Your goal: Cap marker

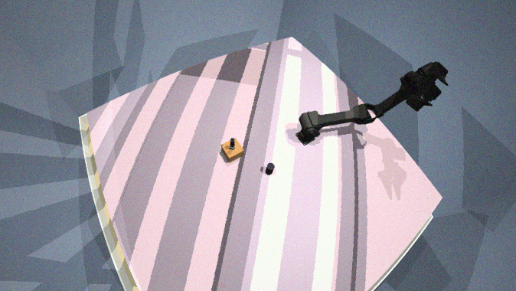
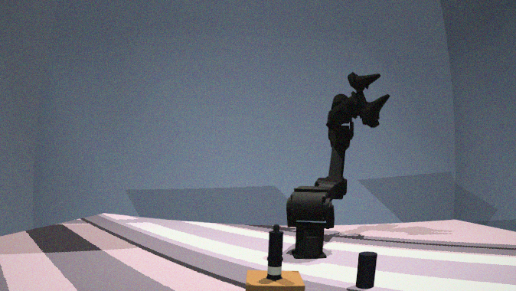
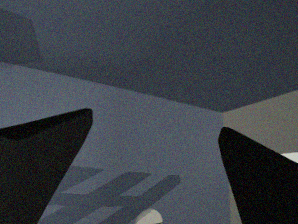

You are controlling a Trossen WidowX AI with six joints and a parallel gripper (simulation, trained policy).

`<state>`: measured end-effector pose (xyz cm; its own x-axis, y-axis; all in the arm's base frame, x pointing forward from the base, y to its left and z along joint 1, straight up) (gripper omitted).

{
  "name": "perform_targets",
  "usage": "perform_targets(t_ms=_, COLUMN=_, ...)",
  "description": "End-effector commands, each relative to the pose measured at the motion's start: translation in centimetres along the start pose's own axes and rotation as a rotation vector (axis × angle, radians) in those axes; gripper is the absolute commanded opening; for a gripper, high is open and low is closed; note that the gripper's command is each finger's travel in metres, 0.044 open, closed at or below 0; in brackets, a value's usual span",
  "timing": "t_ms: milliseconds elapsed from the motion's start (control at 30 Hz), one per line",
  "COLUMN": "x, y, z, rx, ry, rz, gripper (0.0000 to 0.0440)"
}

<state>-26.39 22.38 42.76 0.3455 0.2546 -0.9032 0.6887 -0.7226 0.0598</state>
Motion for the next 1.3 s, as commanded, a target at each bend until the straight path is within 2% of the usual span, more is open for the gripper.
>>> perform_targets(t_ms=0, x=-0.1, y=0.3, z=-0.1, rx=0.003, ry=-0.006, rz=-0.007, gripper=0.0375)
perform_targets(t_ms=133, x=-0.4, y=1.6, z=-0.4, rx=0.013, ry=-0.029, rz=-0.034, gripper=0.0277)
perform_targets(t_ms=200, x=-0.6, y=2.2, z=-0.5, rx=0.016, ry=-0.041, rz=-0.047, gripper=0.0243)
perform_targets(t_ms=1267, x=-1.2, y=13.1, z=-4.4, rx=0.066, ry=-0.288, rz=-0.241, gripper=0.0314)
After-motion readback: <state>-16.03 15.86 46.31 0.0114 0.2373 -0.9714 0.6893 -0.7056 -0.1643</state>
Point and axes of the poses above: the point midway between the two fingers, 35 mm back from their tips, its own z axis back along the fingers, its own x axis across the jaws, y = z × x, the point moved 1 cm from there along z, back along the fingers, and after that the axes turned 9 degrees about -z, right-handed, at the moved point
